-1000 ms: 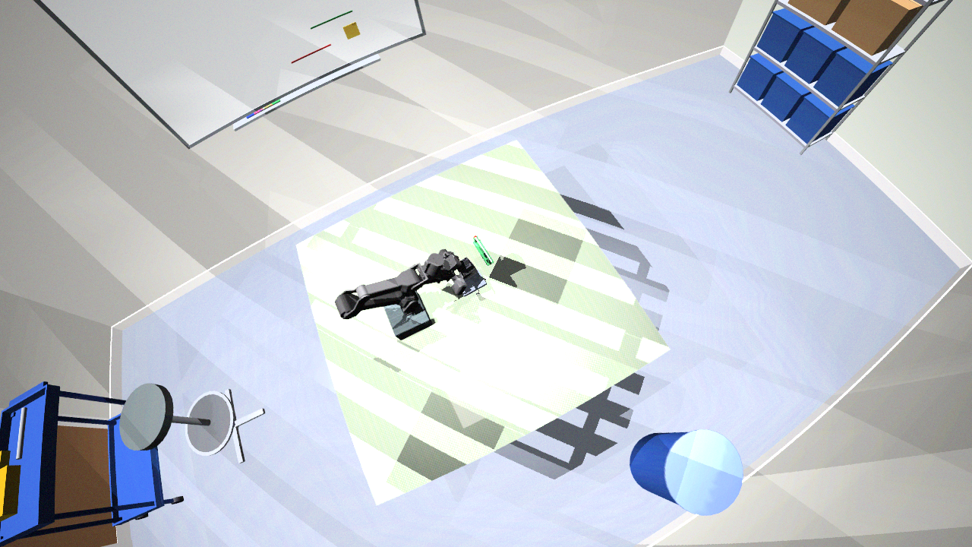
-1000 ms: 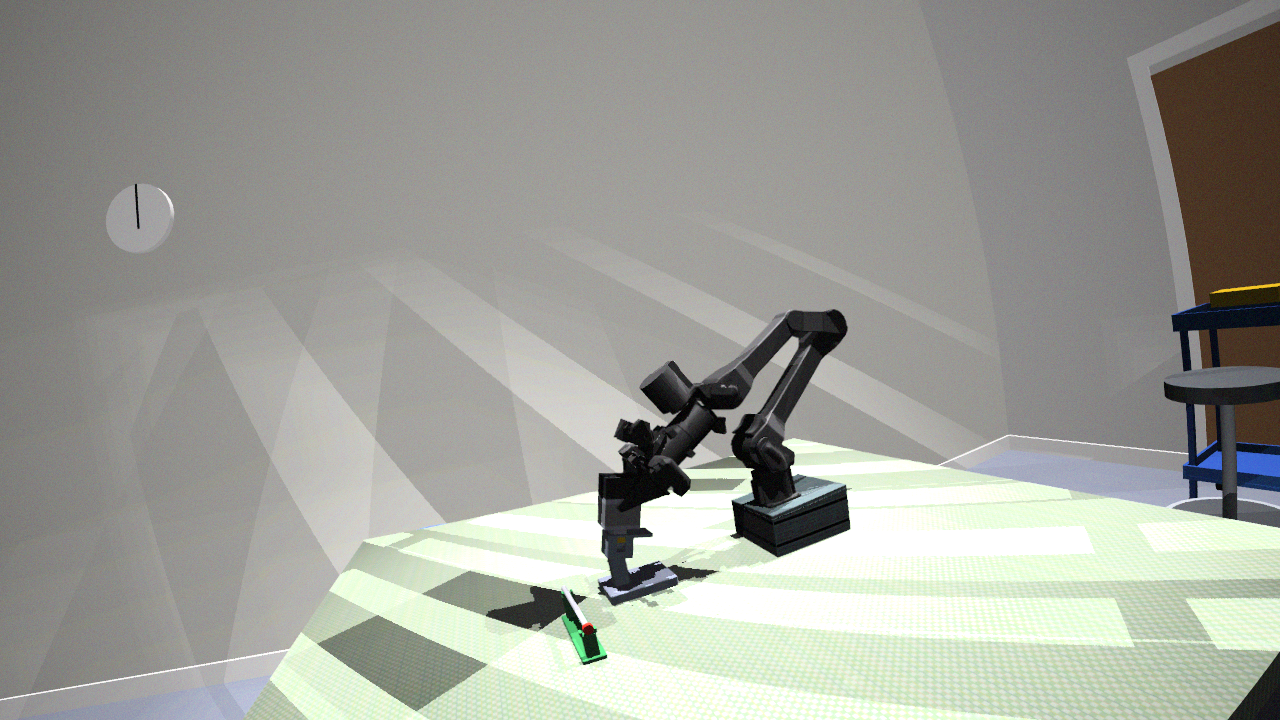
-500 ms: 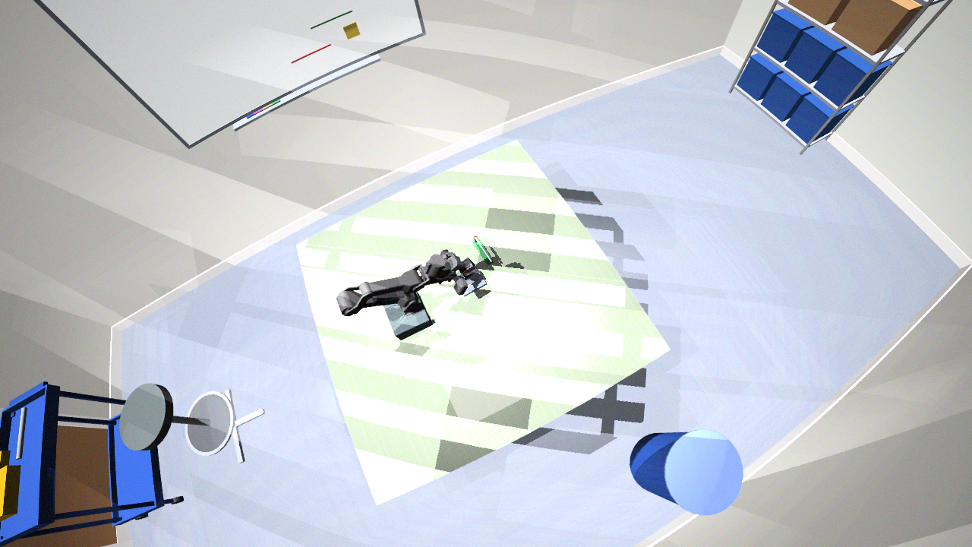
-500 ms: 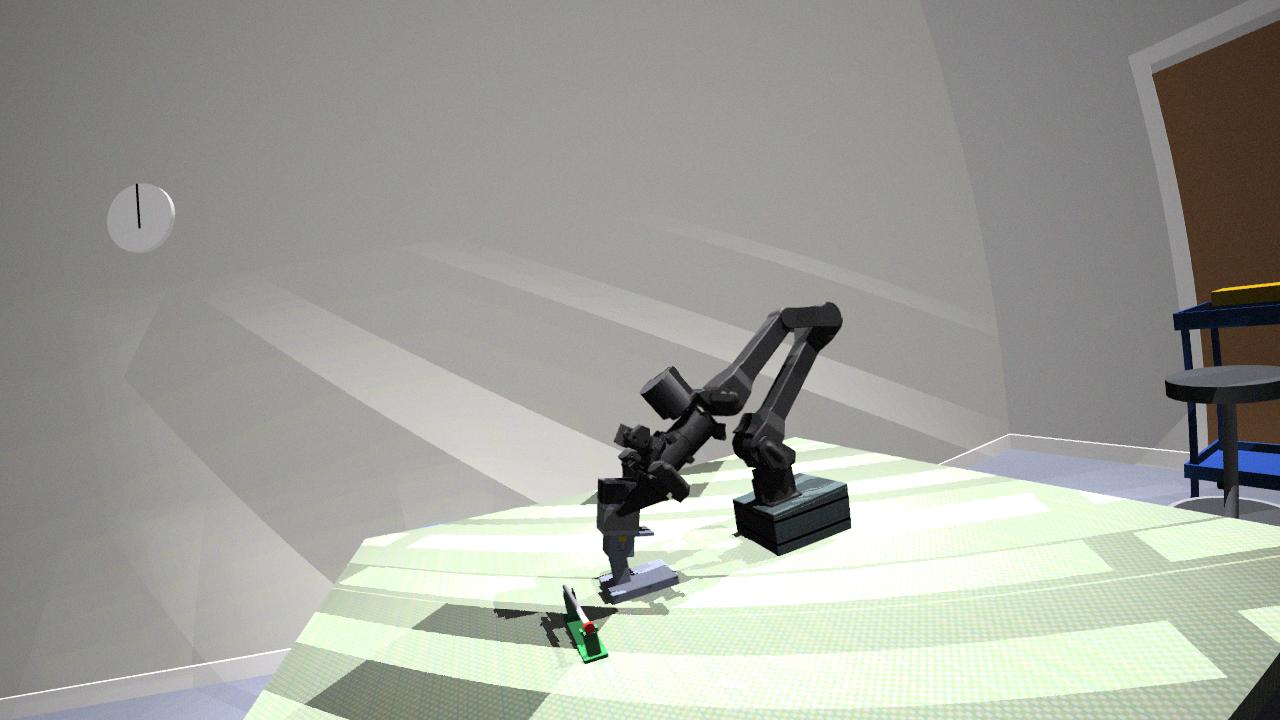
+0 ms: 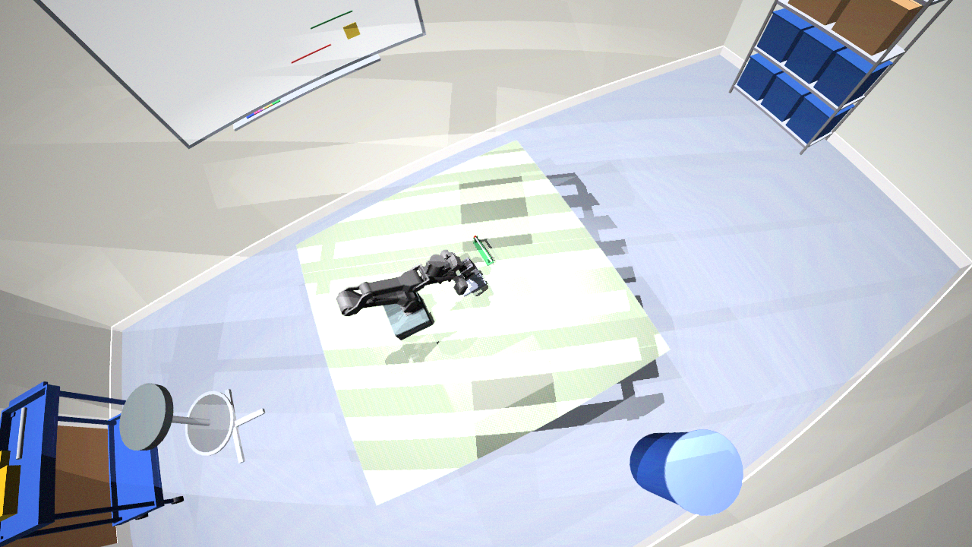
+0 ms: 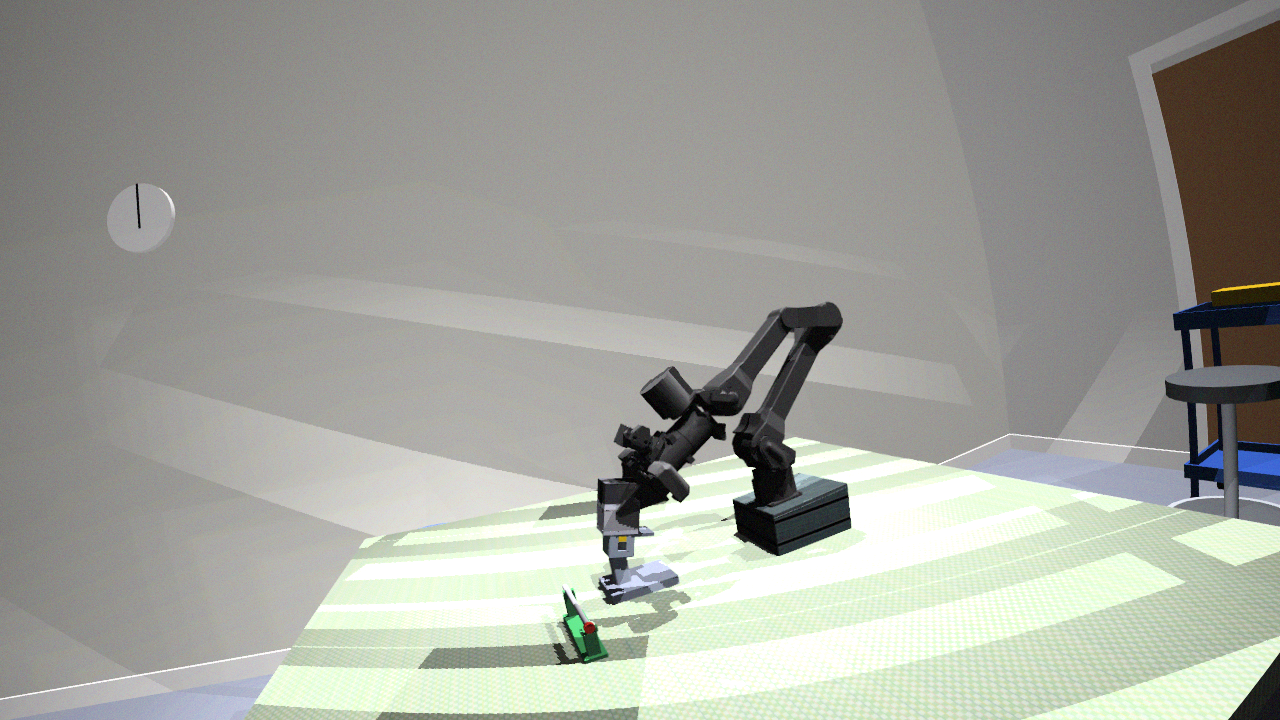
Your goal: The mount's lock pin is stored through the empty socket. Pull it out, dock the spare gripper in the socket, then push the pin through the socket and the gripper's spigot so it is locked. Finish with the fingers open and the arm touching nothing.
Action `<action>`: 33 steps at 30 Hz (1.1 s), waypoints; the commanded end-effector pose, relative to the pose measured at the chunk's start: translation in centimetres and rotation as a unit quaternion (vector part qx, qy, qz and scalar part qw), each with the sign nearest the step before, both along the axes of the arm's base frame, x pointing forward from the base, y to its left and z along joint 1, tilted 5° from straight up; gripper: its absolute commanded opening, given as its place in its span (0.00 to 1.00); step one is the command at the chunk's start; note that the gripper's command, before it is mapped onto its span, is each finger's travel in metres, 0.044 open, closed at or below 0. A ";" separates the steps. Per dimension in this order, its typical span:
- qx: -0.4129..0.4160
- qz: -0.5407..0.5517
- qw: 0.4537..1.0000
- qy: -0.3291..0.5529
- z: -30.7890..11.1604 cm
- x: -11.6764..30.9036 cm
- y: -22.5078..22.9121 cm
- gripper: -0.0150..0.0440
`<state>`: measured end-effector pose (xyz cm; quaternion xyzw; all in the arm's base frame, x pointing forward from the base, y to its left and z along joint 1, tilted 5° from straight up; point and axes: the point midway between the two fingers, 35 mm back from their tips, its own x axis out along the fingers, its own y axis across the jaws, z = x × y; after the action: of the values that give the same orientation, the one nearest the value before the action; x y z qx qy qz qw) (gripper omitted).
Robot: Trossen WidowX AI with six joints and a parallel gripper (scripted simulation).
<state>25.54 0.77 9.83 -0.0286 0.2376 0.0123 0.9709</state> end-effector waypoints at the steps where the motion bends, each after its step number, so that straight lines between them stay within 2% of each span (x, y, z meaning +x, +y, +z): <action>1: 0.000 0.000 1.000 0.000 0.0 0.0 0.0 0.74; 7: 0.000 0.000 1.000 0.000 0.0 0.0 0.0 1.00; 33: -0.003 0.008 0.999 0.039 2.4 -2.1 0.3 1.00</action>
<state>23.55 1.11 11.36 -0.0334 0.2805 0.0215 0.9590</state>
